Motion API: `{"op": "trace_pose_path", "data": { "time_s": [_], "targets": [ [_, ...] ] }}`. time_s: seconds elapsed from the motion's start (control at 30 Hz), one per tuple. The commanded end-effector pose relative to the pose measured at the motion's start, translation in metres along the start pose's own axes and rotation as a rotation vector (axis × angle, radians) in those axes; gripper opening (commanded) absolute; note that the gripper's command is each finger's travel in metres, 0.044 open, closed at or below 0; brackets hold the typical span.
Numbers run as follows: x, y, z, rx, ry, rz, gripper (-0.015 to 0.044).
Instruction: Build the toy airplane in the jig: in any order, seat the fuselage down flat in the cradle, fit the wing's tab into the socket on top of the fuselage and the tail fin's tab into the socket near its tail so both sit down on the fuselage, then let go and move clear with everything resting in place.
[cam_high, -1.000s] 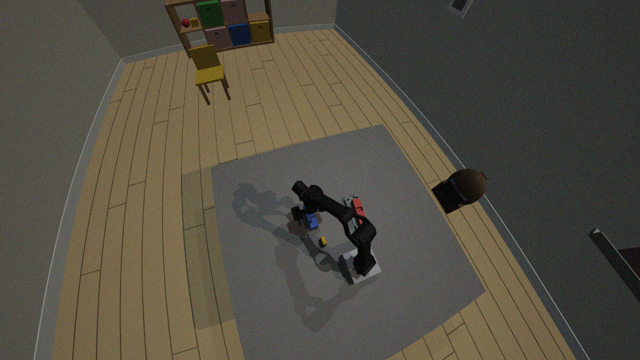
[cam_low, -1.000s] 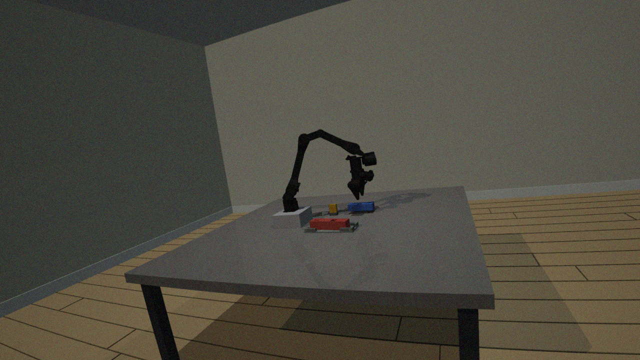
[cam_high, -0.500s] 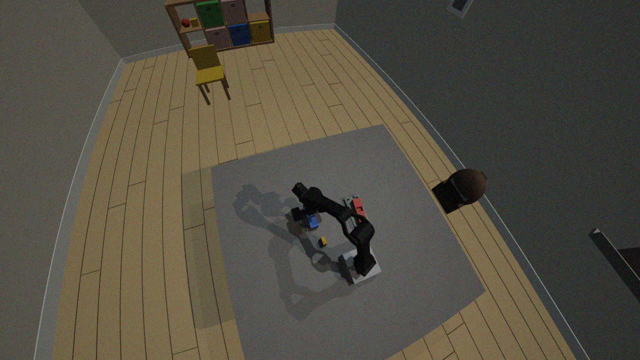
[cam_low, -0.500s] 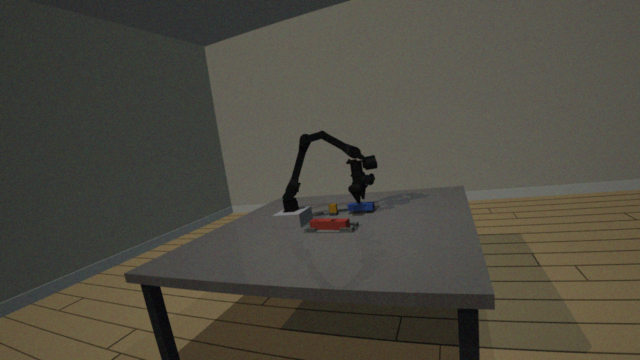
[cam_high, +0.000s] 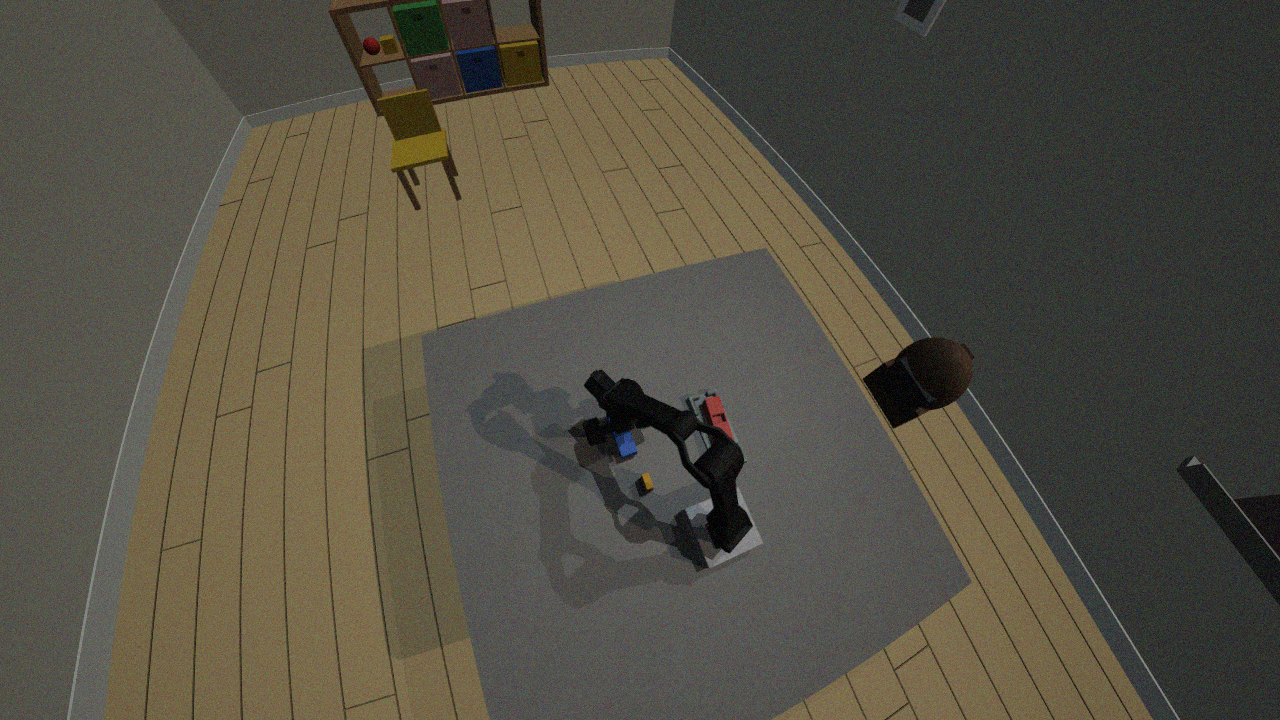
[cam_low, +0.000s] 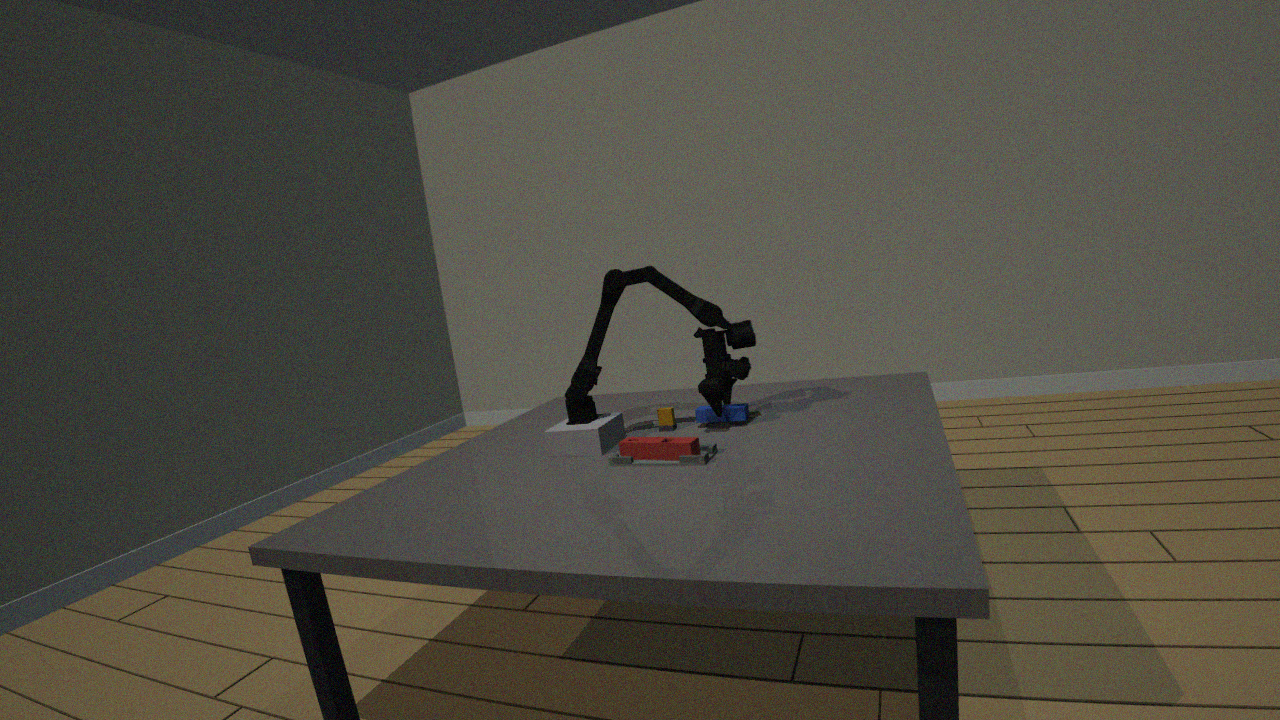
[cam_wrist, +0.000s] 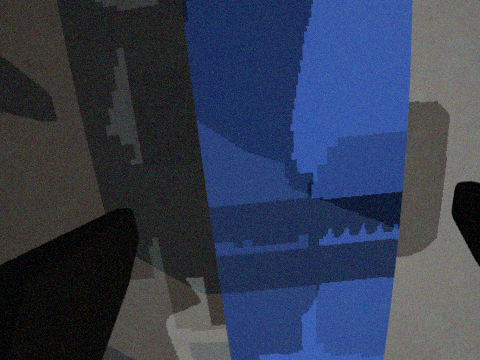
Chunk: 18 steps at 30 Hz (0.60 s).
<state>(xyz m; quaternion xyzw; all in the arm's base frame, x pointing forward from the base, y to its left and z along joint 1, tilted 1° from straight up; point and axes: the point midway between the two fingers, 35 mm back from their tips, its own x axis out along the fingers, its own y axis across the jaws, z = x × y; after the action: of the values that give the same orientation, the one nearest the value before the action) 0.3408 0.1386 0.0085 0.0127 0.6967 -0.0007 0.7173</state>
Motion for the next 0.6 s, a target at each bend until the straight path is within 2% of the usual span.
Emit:
{"op": "trace_pose_path", "data": {
  "time_s": [0.0, 0.13, 0.43, 0.57],
  "targets": [
    [0.0099, -0.0012, -0.0036, 0.004, 0.013, -0.004, 0.0440],
    [0.0138, -0.0013, -0.0039, 0.004, 0.013, -0.004, 0.0440],
    [0.0138, -0.0013, -0.0039, 0.004, 0.013, -0.004, 0.0204],
    [0.0138, -0.0013, -0.0039, 0.004, 0.013, -0.004, 0.0177]
  ]
}}
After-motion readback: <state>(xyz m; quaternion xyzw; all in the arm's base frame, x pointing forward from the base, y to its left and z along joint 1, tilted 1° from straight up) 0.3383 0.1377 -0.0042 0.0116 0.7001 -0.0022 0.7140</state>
